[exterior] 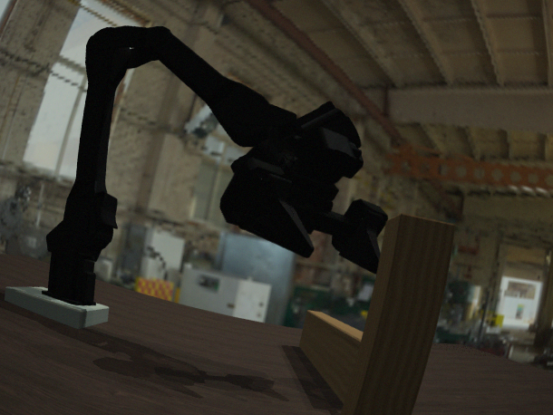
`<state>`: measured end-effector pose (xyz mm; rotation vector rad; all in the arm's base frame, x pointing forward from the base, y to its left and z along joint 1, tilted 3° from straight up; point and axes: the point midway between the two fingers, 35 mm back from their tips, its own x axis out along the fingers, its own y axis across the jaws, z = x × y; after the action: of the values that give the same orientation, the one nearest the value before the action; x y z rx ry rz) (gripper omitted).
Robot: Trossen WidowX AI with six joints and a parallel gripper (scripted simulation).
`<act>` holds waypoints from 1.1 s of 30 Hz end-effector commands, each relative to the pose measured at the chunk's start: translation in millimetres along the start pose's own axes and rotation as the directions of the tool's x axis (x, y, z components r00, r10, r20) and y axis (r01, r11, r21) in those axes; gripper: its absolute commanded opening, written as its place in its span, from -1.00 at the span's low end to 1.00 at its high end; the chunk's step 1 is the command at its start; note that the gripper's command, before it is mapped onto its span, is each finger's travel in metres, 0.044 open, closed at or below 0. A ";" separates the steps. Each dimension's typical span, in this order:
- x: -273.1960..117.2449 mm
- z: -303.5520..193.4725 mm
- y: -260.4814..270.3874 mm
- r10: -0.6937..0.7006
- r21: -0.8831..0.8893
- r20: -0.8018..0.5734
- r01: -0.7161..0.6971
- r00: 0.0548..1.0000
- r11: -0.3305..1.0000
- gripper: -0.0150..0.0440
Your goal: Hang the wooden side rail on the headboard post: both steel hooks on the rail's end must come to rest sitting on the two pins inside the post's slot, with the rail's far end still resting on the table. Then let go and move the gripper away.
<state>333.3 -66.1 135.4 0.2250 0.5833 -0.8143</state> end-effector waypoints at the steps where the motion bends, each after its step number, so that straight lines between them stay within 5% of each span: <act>1: -0.6 0.9 0.9 -0.014 0.000 0.001 0.014 1.000 1.000 1.00; 16: -0.4 1.0 1.5 -0.014 -0.014 -0.003 0.013 1.000 1.000 1.00; 20: 3.0 3.2 13.9 0.002 -0.290 -0.091 -0.029 0.996 0.957 1.00; 27: 6.8 5.1 35.3 0.022 -0.733 -0.284 -0.232 0.959 0.640 1.00; 33: 5.8 5.1 49.3 0.028 -0.871 -0.447 -0.443 0.894 0.212 1.00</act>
<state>361.8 -49.9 136.0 -0.3906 1.0677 -0.3777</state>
